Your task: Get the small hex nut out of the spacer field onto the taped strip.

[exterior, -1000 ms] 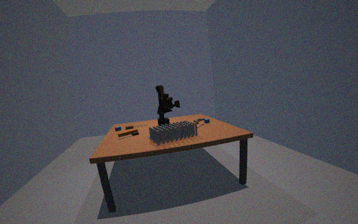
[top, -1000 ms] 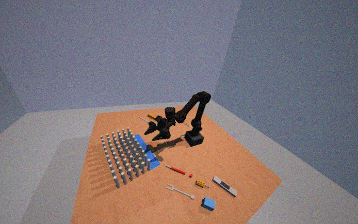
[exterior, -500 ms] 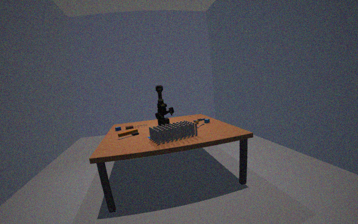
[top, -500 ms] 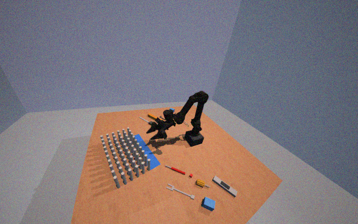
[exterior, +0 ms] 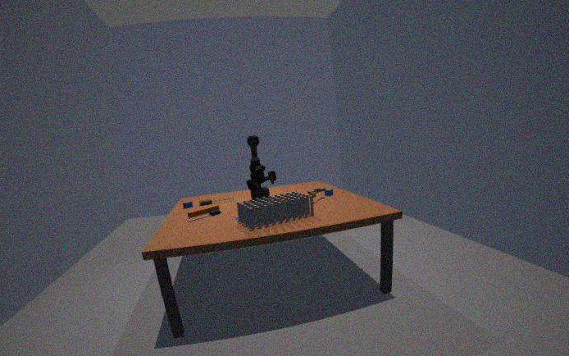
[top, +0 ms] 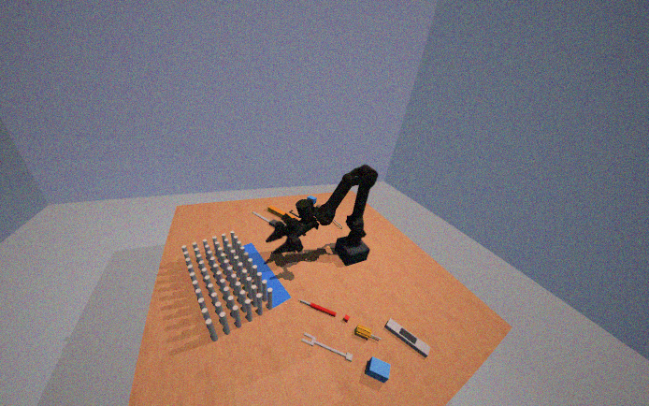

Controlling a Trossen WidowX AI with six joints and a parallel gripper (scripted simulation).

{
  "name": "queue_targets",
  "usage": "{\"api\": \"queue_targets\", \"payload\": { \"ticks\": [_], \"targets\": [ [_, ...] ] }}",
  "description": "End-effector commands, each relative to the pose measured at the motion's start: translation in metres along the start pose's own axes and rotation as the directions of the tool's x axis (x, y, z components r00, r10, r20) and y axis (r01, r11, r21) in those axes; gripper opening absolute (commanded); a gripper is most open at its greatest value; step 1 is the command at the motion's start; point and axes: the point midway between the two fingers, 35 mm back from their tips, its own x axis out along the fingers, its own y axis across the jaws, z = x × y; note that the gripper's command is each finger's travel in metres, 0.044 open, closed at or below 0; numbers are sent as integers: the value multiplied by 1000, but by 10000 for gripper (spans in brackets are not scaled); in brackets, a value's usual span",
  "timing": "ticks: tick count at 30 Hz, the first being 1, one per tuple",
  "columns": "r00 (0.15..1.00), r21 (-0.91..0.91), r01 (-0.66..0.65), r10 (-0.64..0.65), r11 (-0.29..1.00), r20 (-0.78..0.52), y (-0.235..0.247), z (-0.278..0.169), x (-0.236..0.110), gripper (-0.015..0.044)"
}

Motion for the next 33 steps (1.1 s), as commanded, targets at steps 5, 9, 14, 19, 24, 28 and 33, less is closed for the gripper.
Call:
{"api": "queue_targets", "payload": {
  "ticks": [5,9,14,19,24,28,33],
  "targets": [
    [1000,-1,3,-3,1000,-7,-1,-3,0,440],
    [1000,-1,3,-3,1000,-7,-1,-3,0,440],
    [1000,-1,3,-3,1000,-7,-1,-3,0,440],
    [998,95,58,-56,994,-26,-18,-2,1,440],
    [970,403,244,-223,882,-100,-78,1,0,440],
    [916,642,385,-363,663,-174,-134,2,-12,440],
    [812,851,457,-513,260,-279,-205,-2,-42,440]
  ]
}}
